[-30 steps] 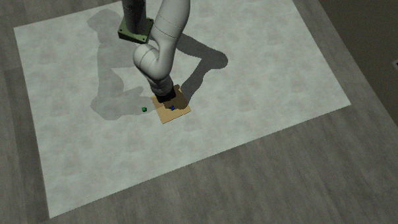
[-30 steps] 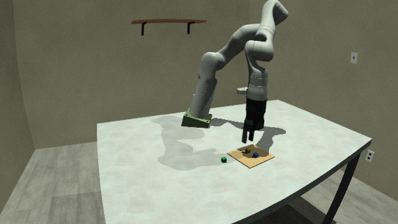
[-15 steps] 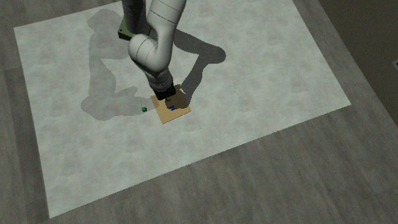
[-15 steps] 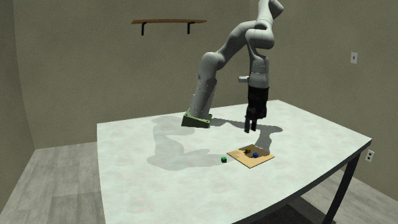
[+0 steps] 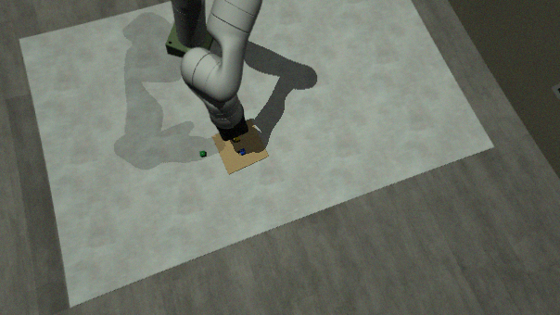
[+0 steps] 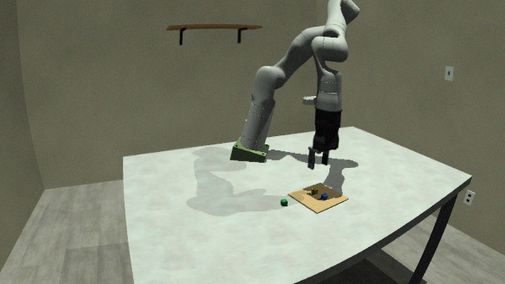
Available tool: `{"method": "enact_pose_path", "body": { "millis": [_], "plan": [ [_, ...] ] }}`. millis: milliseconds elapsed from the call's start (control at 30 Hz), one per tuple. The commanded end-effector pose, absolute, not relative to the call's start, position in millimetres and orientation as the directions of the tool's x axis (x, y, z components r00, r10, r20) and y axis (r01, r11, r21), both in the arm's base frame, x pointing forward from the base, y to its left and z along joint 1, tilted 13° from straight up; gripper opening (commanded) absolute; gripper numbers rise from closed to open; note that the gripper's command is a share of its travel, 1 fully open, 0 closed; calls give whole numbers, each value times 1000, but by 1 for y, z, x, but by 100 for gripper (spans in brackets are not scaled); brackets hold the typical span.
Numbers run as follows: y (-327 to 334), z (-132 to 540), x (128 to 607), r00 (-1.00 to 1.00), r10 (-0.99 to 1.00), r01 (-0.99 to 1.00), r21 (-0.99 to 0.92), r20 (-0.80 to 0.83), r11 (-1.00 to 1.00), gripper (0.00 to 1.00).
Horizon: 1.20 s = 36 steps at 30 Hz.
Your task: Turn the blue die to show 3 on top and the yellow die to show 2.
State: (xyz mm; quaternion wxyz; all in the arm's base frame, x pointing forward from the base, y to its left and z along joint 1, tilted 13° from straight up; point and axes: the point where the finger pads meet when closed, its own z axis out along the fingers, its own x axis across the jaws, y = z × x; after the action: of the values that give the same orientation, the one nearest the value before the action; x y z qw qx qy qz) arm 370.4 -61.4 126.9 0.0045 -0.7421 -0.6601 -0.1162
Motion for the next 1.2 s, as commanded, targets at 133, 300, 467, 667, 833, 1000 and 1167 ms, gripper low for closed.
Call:
{"method": "enact_pose_path", "body": {
  "millis": [133, 300, 467, 667, 833, 1000, 1167],
  "plan": [
    [-62, 127, 371, 102, 979, 981, 148, 179, -129, 100],
    [-62, 130, 370, 102, 979, 981, 148, 179, -129, 100],
    [-65, 145, 368, 102, 979, 981, 148, 179, -129, 100],
    [-68, 164, 364, 102, 979, 981, 148, 179, -129, 100],
    [-72, 189, 360, 102, 979, 981, 148, 179, -129, 100],
    [-75, 206, 357, 102, 979, 981, 148, 179, -129, 100],
    [-75, 210, 356, 102, 979, 981, 148, 179, -129, 100]
  ]
}}
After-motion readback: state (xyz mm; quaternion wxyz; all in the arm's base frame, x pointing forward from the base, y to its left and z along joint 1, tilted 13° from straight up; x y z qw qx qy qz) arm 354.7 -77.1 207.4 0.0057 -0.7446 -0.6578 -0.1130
